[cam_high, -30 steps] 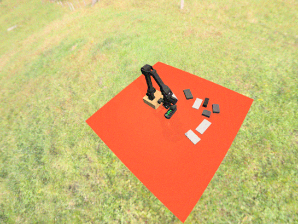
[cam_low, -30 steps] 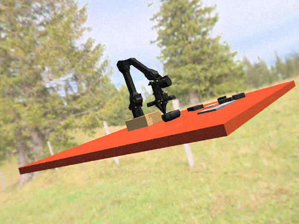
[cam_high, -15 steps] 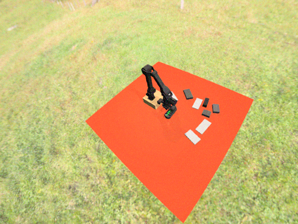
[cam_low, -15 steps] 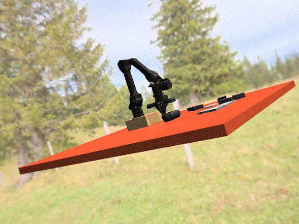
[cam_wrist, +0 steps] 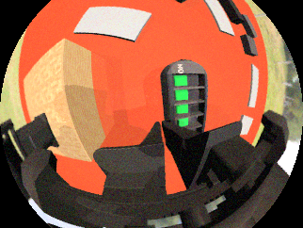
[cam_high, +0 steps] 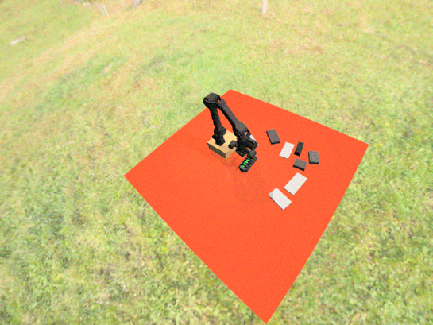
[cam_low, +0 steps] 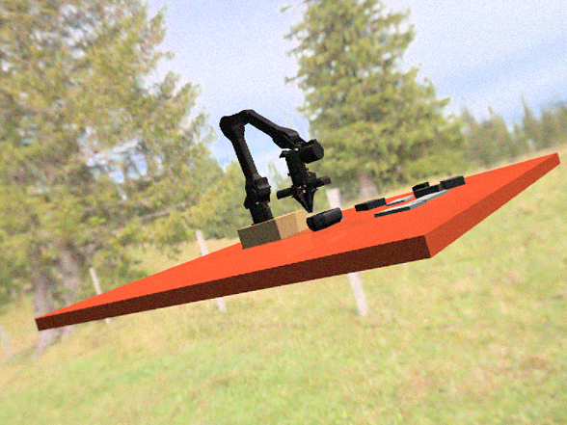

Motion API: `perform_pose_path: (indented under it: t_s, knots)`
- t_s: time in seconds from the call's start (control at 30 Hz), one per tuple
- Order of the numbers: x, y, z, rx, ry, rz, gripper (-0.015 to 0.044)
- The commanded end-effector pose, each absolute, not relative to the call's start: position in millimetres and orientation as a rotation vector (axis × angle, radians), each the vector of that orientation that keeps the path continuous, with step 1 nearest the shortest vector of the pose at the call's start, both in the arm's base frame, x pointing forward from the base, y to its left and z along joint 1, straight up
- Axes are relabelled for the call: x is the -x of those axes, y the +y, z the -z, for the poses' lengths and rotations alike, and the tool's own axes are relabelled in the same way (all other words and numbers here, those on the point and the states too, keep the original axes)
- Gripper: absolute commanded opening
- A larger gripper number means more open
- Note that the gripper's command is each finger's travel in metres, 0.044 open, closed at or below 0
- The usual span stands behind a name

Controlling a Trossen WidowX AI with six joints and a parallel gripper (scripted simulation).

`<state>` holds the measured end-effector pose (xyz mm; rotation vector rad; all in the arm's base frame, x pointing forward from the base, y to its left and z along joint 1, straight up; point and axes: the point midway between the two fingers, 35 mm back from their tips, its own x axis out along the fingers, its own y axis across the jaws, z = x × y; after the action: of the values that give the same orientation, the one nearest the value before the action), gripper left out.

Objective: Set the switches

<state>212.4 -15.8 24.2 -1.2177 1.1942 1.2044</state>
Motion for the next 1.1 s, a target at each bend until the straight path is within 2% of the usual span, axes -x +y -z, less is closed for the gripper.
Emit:
perform_pose_path:
  t_s: [0.0,0.17,0.47,1.07]
  knots:
    - [-226,-5,-33,1.224,1.192,-1.201,0.0079]
    - [-256,38,-57,1.222,1.187,-1.201,0.021]
    - [-258,40,-53,1.222,1.187,-1.201,0.044]
    - [-260,40,-23,1.222,1.187,-1.201,0.044]
